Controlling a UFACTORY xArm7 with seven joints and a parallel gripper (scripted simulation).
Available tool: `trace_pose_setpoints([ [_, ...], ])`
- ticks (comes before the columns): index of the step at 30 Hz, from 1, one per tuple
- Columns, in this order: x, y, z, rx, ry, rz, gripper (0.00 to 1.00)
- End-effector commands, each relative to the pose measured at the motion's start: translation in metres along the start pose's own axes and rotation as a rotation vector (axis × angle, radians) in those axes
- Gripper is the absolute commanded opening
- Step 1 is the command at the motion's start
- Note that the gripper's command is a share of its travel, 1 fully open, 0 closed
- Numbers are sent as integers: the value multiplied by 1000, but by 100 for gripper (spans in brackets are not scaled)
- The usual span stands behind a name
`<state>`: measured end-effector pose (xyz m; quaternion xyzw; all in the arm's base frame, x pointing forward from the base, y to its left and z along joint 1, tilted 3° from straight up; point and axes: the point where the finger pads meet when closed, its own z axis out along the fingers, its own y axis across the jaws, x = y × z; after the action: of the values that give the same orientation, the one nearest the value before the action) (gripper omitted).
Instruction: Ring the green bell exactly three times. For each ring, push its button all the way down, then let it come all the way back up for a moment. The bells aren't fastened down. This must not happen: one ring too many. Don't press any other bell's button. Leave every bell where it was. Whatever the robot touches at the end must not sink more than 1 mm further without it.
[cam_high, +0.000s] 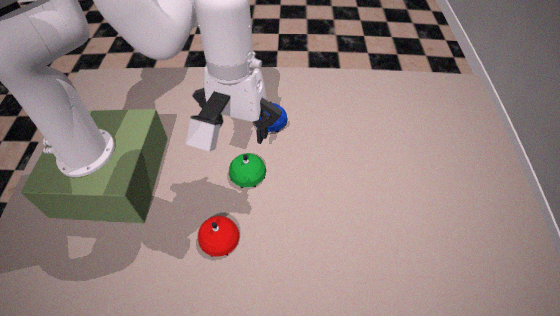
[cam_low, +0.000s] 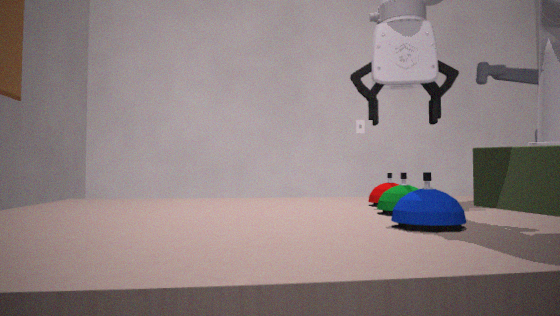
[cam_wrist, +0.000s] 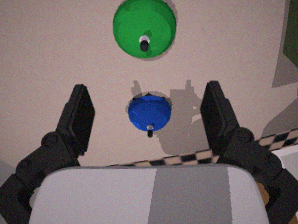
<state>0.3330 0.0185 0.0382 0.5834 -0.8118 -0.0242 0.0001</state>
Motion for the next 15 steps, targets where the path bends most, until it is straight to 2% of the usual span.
trace_pose_setpoints([
  [1, -3, -2, -1, 2, -7, -21, 100],
  [8, -3, -2, -1, 2, -7, -21, 100],
  [9, -3, -2, -1, 2, -7, -21, 0],
  [15, -3, -2, -1, 2, -7, -21, 0],
])
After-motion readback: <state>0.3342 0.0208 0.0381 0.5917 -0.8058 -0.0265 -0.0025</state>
